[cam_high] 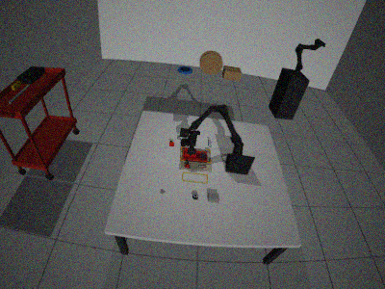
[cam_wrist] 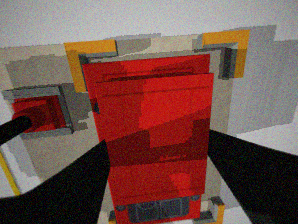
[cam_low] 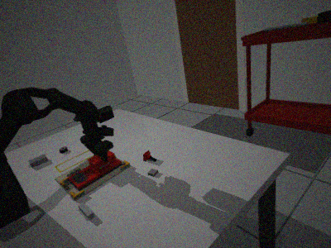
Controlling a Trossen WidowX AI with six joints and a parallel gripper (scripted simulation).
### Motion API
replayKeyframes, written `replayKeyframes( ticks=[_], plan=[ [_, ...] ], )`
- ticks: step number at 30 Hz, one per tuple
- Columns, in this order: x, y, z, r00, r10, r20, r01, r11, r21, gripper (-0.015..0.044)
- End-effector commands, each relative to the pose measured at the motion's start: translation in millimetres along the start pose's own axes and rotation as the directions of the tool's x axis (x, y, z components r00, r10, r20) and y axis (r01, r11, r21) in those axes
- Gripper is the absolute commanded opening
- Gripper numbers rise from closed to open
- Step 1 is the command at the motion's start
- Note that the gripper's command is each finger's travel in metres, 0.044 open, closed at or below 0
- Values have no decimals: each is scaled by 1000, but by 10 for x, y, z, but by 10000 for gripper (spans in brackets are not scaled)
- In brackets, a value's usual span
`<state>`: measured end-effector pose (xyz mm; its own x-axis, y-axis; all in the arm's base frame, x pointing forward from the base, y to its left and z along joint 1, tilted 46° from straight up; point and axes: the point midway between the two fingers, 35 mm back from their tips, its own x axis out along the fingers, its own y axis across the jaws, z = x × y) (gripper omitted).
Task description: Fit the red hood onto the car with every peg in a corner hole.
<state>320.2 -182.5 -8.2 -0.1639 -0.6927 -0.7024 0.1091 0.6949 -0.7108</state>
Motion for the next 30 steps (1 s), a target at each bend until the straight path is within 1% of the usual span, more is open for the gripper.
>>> replayKeyframes(
  ticks=[1,30],
  plan=[
    [20,0,-9,1000,-3,-2,3,1000,-6,0],
    [142,0,-8,1000,-4,-2,4,1000,-6,0]
  ],
)
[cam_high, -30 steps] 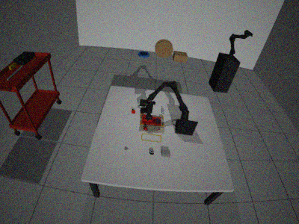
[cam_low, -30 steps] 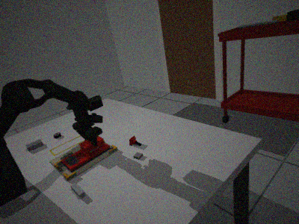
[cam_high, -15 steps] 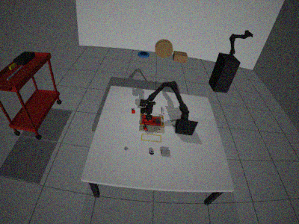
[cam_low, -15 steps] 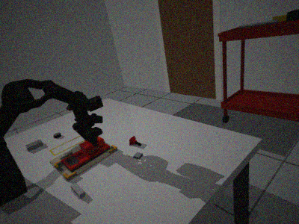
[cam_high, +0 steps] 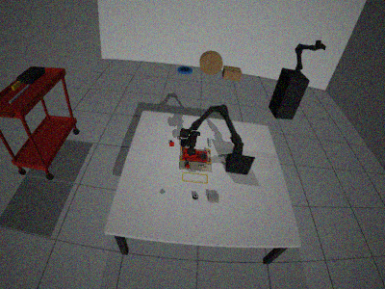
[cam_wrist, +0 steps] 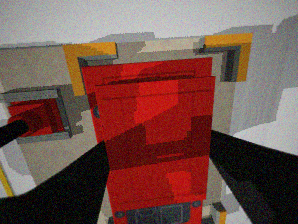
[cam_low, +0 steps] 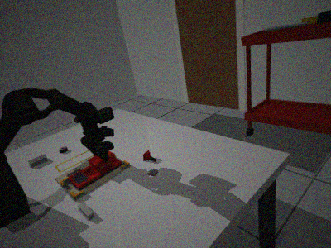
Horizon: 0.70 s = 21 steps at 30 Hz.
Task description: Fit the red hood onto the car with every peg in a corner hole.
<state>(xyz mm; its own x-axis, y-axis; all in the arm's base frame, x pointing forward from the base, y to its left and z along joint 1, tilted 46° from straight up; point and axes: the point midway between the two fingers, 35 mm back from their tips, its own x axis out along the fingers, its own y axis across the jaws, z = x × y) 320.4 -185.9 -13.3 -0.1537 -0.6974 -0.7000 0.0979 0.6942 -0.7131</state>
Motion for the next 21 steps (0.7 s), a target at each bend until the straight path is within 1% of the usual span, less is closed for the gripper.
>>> replayKeyframes(
  ticks=[1,21],
  plan=[
    [86,-13,-20,1000,0,-13,0,1000,5,0],
    [113,-13,-19,1000,0,-13,0,1000,5,0]
  ],
)
